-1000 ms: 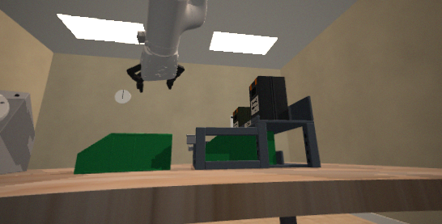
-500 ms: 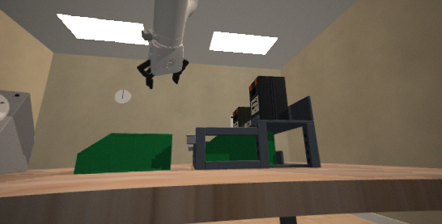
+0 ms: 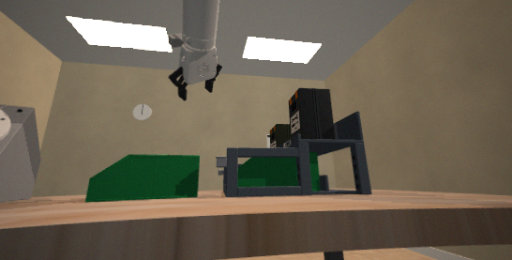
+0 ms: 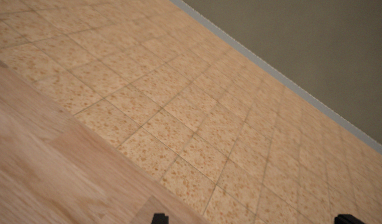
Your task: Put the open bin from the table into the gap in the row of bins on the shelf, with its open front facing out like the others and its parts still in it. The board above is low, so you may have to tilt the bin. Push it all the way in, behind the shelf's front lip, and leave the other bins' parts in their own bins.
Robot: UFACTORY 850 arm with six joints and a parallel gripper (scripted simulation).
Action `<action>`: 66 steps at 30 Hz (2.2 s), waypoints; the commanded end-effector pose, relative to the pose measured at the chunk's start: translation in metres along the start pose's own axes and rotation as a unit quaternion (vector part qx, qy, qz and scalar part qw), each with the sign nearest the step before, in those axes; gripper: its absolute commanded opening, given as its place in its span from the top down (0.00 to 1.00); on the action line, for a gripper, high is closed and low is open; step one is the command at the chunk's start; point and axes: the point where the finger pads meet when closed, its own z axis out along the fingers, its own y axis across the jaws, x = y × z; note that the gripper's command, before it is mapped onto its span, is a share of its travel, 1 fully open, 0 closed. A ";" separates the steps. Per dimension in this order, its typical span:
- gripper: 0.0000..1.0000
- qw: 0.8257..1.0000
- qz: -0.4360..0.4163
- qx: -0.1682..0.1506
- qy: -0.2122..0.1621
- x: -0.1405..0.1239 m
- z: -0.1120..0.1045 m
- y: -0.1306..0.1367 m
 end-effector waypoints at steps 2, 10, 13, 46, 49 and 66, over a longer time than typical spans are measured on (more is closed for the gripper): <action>0.00 0.994 -0.063 0.033 -0.086 0.010 0.002 0.029; 0.00 0.994 -0.063 0.033 -0.086 0.010 0.002 0.029; 0.00 0.996 -0.083 -0.004 -0.034 0.009 0.002 0.027; 0.00 0.965 -0.222 0.036 -0.132 0.006 0.001 0.015; 0.00 0.953 -0.265 0.064 -0.134 0.005 0.001 0.014; 0.00 0.913 -0.329 0.099 -0.219 0.005 0.001 0.012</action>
